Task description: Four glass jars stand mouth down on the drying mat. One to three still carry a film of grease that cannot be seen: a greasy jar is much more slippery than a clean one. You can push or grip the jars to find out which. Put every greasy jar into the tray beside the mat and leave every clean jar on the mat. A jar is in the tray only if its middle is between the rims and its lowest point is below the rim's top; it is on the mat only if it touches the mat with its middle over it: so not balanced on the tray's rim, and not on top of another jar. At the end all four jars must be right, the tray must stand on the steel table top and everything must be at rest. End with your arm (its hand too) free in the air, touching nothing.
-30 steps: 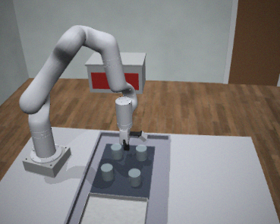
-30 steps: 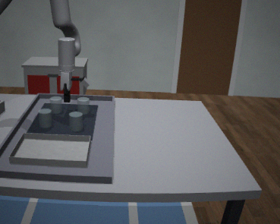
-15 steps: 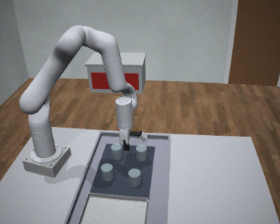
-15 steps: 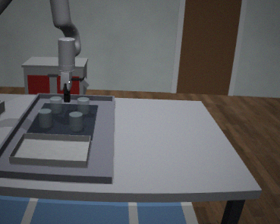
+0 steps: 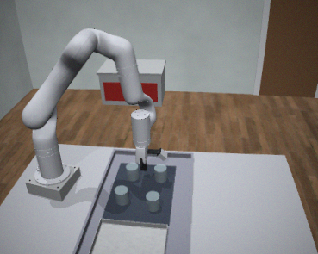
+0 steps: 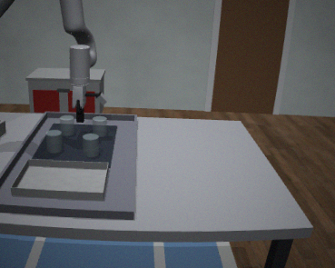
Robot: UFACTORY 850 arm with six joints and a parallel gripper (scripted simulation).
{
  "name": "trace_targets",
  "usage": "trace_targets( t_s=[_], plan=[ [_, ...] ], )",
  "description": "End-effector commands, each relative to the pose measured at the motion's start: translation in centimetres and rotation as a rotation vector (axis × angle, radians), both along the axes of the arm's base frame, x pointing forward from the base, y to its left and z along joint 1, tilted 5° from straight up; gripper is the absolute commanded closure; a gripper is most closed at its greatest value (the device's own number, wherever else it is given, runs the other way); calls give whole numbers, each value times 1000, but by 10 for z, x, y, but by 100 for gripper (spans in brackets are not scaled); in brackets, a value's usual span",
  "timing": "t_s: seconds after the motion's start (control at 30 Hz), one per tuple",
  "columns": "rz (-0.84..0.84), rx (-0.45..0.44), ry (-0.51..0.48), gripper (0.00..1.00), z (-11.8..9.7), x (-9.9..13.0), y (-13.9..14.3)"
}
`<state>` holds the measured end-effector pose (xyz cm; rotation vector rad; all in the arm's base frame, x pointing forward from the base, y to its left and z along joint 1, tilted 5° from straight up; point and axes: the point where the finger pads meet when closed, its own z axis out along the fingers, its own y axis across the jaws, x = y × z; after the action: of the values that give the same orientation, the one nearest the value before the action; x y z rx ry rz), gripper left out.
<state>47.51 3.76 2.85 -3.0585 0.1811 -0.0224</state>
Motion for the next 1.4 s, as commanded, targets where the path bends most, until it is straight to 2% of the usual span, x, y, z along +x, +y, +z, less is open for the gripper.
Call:
trace_targets(
  t_s=[0.0, 0.5, 0.53, 1.23, 1.37],
  plan=[
    [0, 0, -2, 100, 1, 1, 0],
    [0, 0, -2, 100, 1, 1, 0],
    [0, 0, -2, 0, 1, 1, 0],
    [0, 0, -2, 0, 1, 1, 0],
    [0, 0, -2, 0, 31, 0, -2]
  ],
)
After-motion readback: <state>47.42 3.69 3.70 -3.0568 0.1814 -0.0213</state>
